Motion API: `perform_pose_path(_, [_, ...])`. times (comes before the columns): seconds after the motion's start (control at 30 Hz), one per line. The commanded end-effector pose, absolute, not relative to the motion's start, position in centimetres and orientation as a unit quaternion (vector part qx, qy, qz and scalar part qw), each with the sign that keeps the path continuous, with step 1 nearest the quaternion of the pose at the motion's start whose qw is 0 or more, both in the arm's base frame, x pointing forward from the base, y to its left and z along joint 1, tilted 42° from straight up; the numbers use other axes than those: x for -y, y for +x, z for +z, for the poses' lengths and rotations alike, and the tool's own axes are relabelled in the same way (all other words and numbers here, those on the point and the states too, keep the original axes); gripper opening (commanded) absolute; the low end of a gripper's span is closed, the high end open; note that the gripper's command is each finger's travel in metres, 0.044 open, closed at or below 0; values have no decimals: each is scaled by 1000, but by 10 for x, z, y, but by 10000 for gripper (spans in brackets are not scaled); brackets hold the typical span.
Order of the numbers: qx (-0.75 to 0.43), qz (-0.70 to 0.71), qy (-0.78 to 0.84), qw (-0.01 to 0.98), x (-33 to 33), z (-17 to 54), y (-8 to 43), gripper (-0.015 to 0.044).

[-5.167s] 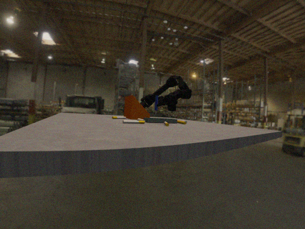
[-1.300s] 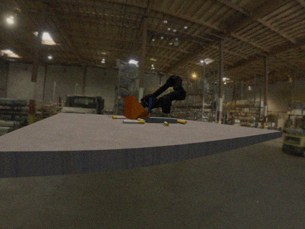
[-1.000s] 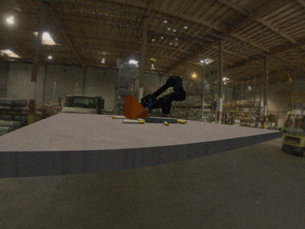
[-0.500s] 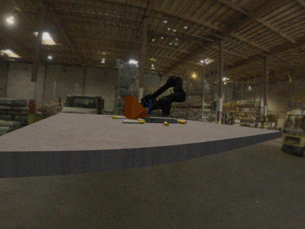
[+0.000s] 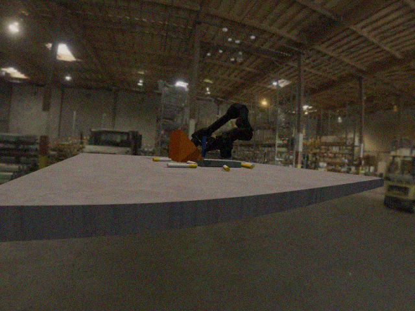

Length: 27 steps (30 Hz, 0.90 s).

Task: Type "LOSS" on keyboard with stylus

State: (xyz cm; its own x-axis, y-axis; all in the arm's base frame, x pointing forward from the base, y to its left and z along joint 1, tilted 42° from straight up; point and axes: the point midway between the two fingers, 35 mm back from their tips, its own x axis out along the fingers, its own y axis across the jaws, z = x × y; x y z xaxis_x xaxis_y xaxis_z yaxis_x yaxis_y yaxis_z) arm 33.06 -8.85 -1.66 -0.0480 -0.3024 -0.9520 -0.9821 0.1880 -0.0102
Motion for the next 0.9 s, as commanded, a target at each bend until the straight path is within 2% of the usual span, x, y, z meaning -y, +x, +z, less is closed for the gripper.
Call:
perform_pose_path(0.0, [-622, 371, -516, 457, 87, -19, 331, 81])
perform_pose_path(0.87, [-623, 367, -515, 461, 112, 8, 327, 81])
